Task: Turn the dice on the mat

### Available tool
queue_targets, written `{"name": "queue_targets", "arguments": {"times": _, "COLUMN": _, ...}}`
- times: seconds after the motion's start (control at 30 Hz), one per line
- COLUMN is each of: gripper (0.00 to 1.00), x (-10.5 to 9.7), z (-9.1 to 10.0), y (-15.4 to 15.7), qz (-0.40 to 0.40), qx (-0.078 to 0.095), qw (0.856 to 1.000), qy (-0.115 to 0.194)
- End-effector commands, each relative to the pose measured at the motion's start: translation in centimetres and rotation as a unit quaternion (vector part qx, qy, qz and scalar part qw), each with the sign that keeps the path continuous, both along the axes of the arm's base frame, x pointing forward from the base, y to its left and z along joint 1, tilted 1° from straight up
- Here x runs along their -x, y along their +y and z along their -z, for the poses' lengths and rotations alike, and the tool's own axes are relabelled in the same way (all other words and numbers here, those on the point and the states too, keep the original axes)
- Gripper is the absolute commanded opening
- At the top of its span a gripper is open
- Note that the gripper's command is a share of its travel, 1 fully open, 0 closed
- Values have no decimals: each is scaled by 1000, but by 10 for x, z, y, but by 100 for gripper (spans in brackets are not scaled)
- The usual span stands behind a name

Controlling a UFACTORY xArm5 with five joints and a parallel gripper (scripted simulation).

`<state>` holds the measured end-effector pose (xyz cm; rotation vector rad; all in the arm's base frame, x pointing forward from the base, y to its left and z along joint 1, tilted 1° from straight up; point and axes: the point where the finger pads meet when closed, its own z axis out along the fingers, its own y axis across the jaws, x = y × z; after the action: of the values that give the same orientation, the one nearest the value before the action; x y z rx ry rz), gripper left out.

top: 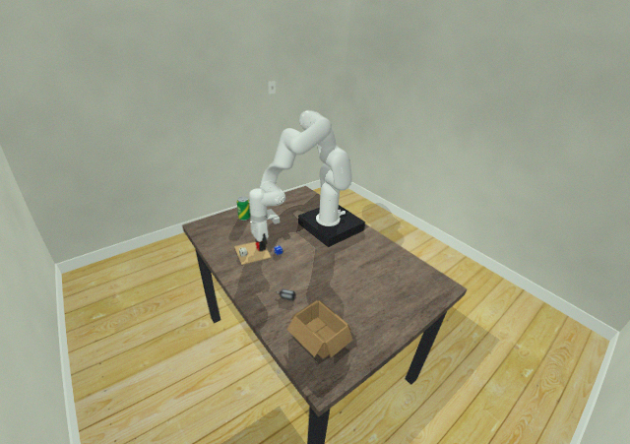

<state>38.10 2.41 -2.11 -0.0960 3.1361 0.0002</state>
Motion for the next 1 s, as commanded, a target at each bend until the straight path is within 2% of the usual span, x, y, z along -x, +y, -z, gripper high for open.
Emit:
{"name": "queue_targets", "arguments": {"times": 0.0, "gripper": 27, "x": -1, "z": -1, "y": 0, "qz": 0, "qx": 0, "qw": 1000, "qy": -2}}
{"name": "queue_targets", "arguments": {"times": 0.97, "gripper": 27, "x": -1, "z": 3, "y": 0, "qz": 0, "qx": 0, "qw": 1000, "qy": -2}}
